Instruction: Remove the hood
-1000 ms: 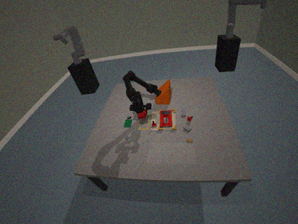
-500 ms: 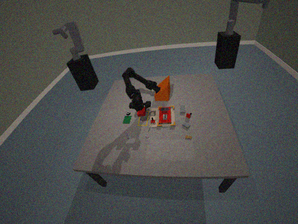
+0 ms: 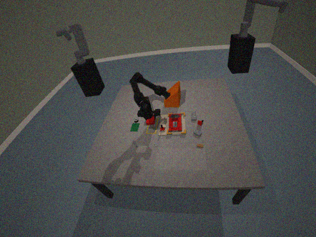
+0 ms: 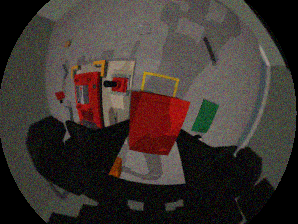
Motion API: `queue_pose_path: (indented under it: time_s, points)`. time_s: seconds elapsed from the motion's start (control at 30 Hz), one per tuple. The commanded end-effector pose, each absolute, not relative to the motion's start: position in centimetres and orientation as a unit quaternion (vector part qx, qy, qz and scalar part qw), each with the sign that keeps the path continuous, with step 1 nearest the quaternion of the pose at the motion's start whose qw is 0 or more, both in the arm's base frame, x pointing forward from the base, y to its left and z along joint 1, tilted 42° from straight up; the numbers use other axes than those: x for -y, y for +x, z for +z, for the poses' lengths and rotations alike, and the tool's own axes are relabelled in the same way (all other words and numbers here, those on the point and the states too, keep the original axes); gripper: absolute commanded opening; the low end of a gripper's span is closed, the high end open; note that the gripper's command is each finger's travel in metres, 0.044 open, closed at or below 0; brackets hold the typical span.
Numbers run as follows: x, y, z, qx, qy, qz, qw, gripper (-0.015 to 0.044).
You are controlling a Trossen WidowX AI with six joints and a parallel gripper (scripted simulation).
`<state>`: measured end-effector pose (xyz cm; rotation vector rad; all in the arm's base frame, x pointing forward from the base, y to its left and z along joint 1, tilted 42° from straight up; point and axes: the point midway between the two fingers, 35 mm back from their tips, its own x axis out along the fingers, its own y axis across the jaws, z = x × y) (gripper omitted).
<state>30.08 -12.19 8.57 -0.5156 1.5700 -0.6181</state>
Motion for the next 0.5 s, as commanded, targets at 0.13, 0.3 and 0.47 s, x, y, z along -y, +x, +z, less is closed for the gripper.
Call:
queue_pose_path:
  time_s: [0.13,0.3,0.47]
  points:
    - [12.71,29.89,7.9,-0.689,-0.228,-0.269,0.633,0.0]
    - [13.02,29.84,7.56,-0.689,-0.229,-0.27,0.633,0.0]
    - [13.33,29.77,7.22,-0.689,-0.229,-0.27,0.633,0.0]
